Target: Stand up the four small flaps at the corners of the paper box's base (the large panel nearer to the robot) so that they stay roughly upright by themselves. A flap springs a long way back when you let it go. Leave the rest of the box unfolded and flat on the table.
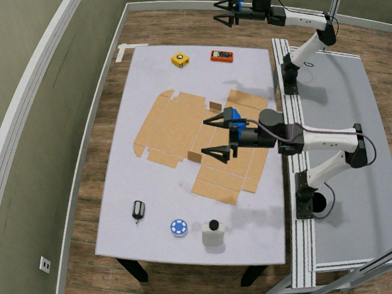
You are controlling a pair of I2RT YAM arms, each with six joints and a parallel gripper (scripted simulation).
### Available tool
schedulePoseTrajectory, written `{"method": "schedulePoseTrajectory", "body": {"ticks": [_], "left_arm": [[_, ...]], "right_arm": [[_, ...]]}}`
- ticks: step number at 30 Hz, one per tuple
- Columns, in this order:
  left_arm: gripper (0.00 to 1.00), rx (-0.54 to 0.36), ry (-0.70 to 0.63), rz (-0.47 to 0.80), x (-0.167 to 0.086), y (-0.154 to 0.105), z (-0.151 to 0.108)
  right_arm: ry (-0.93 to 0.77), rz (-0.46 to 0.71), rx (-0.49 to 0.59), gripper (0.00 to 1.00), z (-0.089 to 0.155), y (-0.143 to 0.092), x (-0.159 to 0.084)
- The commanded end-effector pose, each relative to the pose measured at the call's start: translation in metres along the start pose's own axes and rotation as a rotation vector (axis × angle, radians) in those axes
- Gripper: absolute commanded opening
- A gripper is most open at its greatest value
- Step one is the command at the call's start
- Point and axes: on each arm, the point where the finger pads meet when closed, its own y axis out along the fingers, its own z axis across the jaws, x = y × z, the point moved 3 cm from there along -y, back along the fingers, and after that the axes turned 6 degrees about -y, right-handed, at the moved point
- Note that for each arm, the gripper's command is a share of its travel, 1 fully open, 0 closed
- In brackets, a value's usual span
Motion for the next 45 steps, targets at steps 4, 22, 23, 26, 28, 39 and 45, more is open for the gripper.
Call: {"method": "schedulePoseTrajectory", "body": {"ticks": [4, 22, 23, 26, 28, 39, 45], "left_arm": [[1.00, -0.006, -0.002, -0.023, 0.008, -0.003, -0.002], [0.76, -0.027, 0.023, 0.155, -0.013, -0.023, -0.001], [0.76, -0.031, 0.026, 0.195, -0.020, -0.026, -0.002], [0.76, -0.040, 0.035, 0.337, -0.047, -0.029, -0.001], [0.76, -0.049, 0.042, 0.417, -0.060, -0.035, -0.002], [0.76, -0.091, 0.075, 0.776, -0.120, -0.059, -0.006], [0.76, -0.102, 0.099, 1.016, -0.163, -0.074, -0.006]], "right_arm": [[-0.001, -0.023, -0.007, 1.00, -0.002, -0.002, 0.008], [0.050, 0.154, -0.005, 0.76, 0.021, -0.027, -0.003], [0.059, 0.194, -0.004, 0.76, 0.025, -0.031, -0.008], [0.080, 0.332, 0.000, 0.76, 0.041, -0.037, -0.027], [0.096, 0.411, 0.002, 0.76, 0.050, -0.044, -0.036], [0.167, 0.766, 0.011, 0.76, 0.093, -0.075, -0.078], [0.220, 1.010, 0.031, 0.76, 0.123, -0.095, -0.107]]}}
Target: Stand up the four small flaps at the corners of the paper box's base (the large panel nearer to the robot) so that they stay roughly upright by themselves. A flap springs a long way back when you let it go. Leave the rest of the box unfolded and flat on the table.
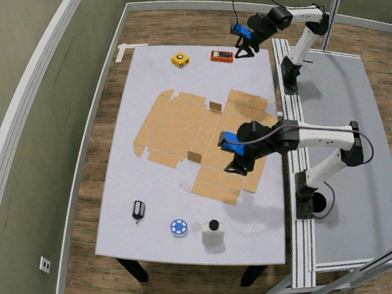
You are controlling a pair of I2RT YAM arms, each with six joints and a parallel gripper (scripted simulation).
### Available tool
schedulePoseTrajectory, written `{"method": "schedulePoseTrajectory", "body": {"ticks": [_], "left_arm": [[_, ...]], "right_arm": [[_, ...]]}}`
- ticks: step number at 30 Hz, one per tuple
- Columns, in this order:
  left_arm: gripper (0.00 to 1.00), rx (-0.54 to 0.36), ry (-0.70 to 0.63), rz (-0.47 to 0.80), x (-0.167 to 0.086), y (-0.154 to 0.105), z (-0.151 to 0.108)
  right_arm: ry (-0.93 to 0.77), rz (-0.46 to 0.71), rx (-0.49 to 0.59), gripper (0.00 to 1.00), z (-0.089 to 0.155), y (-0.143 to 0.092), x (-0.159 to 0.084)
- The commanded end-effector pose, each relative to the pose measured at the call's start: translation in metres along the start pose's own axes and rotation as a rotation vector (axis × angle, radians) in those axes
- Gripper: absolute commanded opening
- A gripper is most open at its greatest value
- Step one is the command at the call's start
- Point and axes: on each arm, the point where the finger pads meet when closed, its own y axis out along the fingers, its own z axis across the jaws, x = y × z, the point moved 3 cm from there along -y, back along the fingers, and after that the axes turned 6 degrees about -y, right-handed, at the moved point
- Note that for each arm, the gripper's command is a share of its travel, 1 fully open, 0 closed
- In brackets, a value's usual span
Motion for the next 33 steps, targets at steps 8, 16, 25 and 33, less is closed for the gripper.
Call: {"method": "schedulePoseTrajectory", "body": {"ticks": [8, 16, 25, 33], "left_arm": [[0.76, -0.032, 0.055, 0.427, -0.073, 0.032, -0.007], [0.76, -0.057, 0.080, 0.711, -0.127, 0.063, -0.013], [0.76, -0.049, 0.060, 0.614, -0.136, 0.076, -0.013], [0.76, -0.055, 0.075, 0.638, -0.139, 0.076, -0.012]], "right_arm": [[0.148, 0.399, -0.010, 0.76, 0.026, 0.012, -0.056], [0.207, 0.726, -0.024, 0.76, 0.052, 0.035, -0.117], [0.213, 0.672, 0.009, 0.76, 0.080, 0.044, -0.158], [0.207, 0.692, -0.017, 0.76, 0.111, 0.064, -0.220]]}}
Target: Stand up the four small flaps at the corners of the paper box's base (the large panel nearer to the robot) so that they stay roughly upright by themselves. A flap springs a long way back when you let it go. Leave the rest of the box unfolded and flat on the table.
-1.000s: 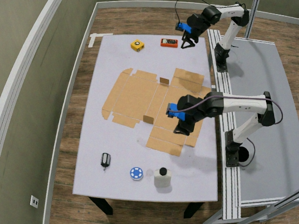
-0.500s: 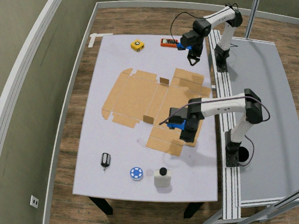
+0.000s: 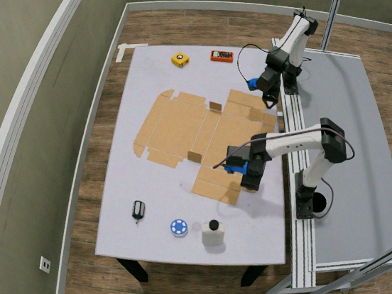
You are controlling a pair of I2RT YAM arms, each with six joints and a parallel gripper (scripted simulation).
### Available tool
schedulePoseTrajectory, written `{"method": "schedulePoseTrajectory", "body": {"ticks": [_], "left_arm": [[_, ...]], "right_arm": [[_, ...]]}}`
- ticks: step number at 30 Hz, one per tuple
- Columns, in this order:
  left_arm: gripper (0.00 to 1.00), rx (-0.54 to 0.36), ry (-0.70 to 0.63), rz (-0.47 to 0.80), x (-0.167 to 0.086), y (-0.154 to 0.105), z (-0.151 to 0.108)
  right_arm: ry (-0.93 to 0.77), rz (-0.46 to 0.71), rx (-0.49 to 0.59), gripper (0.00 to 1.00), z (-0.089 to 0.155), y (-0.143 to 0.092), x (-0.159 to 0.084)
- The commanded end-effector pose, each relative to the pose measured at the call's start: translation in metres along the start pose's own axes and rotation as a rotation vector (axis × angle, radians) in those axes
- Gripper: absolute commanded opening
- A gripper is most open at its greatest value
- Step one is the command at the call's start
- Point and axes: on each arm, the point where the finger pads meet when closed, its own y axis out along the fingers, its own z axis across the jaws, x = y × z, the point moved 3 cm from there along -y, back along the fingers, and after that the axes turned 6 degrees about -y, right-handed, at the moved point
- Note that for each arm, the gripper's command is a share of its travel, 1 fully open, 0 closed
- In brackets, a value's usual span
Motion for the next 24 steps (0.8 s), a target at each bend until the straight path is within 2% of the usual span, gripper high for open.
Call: {"method": "schedulePoseTrajectory", "body": {"ticks": [1, 3, 7, 8, 24], "left_arm": [[0.76, 0.006, 0.012, -0.040, 0.009, -0.009, 0.001], [0.76, 0.006, 0.010, -0.033, 0.008, -0.009, 0.002], [0.76, 0.005, 0.011, -0.027, 0.006, -0.010, 0.002], [0.76, 0.005, 0.012, -0.029, 0.007, -0.010, 0.002], [0.76, 0.006, 0.012, -0.033, 0.007, -0.013, 0.003]], "right_arm": [[0.068, -0.058, 0.061, 0.76, 0.024, 0.018, -0.001], [0.068, -0.058, 0.061, 0.76, 0.030, 0.031, -0.010], [0.067, -0.059, 0.064, 0.76, 0.031, 0.030, -0.010], [0.076, -0.085, 0.133, 0.76, 0.041, 0.010, -0.004], [0.075, -0.077, 0.108, 0.76, 0.035, 0.007, -0.006]]}}
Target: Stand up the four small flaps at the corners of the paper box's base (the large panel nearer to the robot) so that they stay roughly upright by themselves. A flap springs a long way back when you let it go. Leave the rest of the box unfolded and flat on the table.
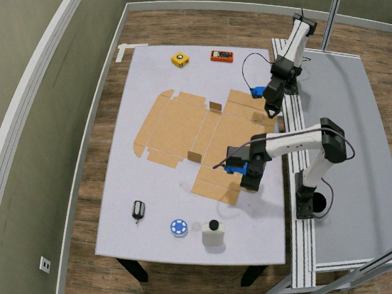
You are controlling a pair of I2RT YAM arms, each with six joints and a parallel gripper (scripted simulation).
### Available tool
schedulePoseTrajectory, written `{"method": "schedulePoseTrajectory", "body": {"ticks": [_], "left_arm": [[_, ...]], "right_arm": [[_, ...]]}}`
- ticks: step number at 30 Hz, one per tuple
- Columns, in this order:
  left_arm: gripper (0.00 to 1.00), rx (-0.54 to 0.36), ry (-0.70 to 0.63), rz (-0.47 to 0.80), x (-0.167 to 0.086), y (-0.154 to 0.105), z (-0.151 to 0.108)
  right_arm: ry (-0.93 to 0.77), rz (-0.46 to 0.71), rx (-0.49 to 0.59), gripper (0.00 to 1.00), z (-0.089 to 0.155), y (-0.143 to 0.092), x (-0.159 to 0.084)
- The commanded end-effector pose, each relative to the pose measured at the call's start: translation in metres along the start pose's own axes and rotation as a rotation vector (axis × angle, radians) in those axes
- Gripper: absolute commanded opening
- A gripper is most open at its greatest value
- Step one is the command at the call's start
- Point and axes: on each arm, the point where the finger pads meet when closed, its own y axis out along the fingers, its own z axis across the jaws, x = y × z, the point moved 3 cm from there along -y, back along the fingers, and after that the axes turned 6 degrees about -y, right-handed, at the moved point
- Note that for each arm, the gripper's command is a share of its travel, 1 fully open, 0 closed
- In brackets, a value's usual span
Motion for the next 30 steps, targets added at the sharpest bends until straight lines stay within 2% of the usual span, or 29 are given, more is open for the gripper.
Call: {"method": "schedulePoseTrajectory", "body": {"ticks": [1, 19, 22, 30], "left_arm": [[0.76, 0.006, 0.012, -0.033, 0.006, -0.011, 0.001], [0.76, 0.008, 0.017, -0.053, 0.013, -0.010, 0.001], [0.76, 0.003, 0.011, -0.002, 0.002, 0.008, -0.001], [0.76, 0.003, 0.007, -0.002, 0.001, 0.033, -0.002]], "right_arm": [[0.015, -0.034, 0.059, 0.76, 0.009, -0.018, 0.008], [0.013, -0.040, 0.079, 0.76, 0.013, -0.019, 0.009], [0.020, -0.017, 0.007, 0.76, 0.001, 0.005, 0.006], [0.011, -0.016, 0.006, 0.76, 0.004, 0.031, 0.004]]}}
